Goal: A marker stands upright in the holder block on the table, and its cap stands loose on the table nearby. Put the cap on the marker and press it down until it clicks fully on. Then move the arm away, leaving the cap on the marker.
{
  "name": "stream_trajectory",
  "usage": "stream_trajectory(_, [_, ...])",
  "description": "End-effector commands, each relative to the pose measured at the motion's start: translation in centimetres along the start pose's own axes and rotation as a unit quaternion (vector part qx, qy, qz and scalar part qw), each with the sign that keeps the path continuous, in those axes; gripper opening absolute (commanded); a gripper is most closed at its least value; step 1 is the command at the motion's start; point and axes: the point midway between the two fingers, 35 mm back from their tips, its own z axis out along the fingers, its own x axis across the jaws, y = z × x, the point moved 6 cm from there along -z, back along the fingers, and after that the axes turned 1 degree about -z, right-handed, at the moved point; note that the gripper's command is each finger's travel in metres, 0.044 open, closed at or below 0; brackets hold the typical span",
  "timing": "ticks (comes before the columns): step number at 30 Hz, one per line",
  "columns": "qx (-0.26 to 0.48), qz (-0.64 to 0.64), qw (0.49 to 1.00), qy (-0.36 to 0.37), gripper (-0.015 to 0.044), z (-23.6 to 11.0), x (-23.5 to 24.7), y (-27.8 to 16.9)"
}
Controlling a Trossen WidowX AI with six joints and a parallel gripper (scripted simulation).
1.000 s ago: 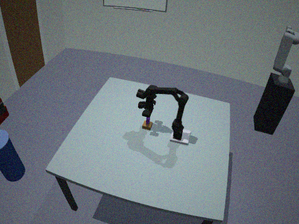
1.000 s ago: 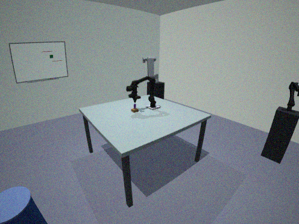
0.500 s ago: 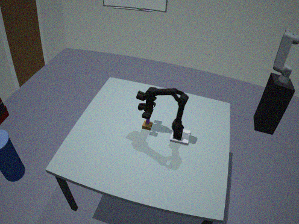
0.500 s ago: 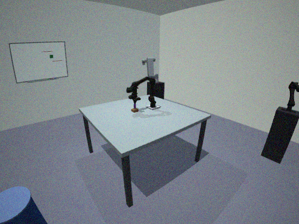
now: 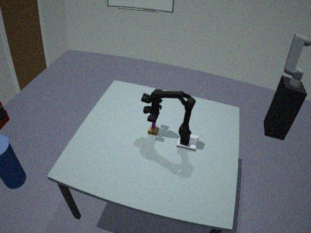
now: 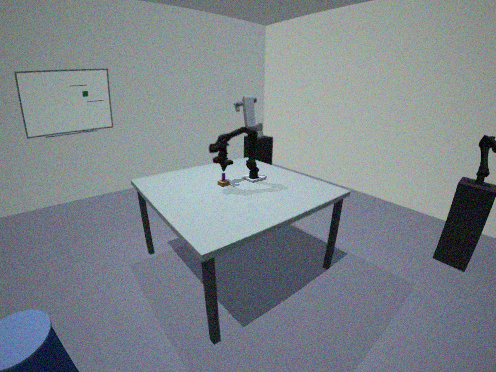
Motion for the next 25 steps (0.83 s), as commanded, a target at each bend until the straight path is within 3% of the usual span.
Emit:
stream_trajectory(1, [-0.007, 0.0, 1.0, -0.002, 0.0, -4.5, 0.0, 0.2])
stream_trajectory(4, [-0.006, 0.0, 1.0, -0.001, 0.0, -7.0, 0.0, -0.2])
stream_trajectory(10, [-0.006, 0.0, 1.0, -0.001, 0.0, -7.2, 0.0, -0.2])
stream_trajectory(25, [-0.006, 0.0, 1.0, -0.001, 0.0394, -7.2, 0.0, -0.2])
